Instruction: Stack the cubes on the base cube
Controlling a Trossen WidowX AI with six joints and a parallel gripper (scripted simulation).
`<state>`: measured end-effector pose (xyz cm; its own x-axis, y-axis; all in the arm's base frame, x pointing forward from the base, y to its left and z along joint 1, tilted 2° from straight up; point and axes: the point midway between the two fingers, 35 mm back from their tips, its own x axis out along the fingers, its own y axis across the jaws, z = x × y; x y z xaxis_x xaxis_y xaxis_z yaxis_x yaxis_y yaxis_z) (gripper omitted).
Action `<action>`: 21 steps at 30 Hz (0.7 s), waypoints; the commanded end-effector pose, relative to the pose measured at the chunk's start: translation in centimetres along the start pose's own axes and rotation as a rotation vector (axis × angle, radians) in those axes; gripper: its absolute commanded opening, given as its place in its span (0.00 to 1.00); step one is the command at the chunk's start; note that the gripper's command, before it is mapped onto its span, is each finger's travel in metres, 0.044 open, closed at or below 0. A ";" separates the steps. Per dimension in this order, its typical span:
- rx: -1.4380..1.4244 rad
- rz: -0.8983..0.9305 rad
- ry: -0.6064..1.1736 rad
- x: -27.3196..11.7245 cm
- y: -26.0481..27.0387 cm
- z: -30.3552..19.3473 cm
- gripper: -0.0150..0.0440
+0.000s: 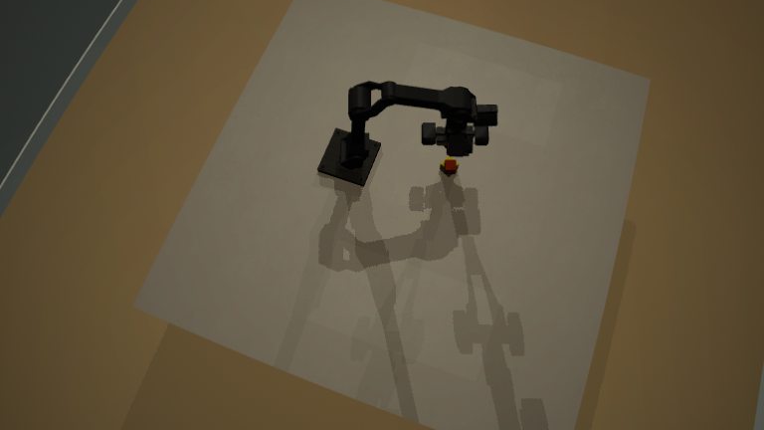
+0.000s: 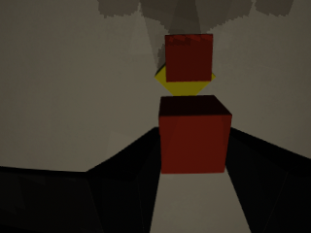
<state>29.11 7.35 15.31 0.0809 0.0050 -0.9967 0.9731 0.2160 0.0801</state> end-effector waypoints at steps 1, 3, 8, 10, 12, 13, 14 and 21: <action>0.007 -0.011 -0.003 1.4 -0.3 0.0 0.43; 0.007 -0.011 -0.003 2.0 -0.3 0.0 0.43; 0.007 -0.011 -0.003 2.4 -0.4 0.0 0.43; 0.007 -0.011 -0.003 2.4 -0.4 0.0 0.43; 0.007 -0.011 -0.003 2.4 -0.4 0.0 0.43; 0.007 -0.011 -0.003 2.4 -0.4 0.0 0.43; 0.007 -0.011 -0.003 2.4 -0.4 0.0 0.43; 0.007 -0.011 -0.003 2.7 -0.3 0.0 0.43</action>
<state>29.02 7.33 12.95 0.0739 0.0031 -0.9973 0.9742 0.2135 0.0728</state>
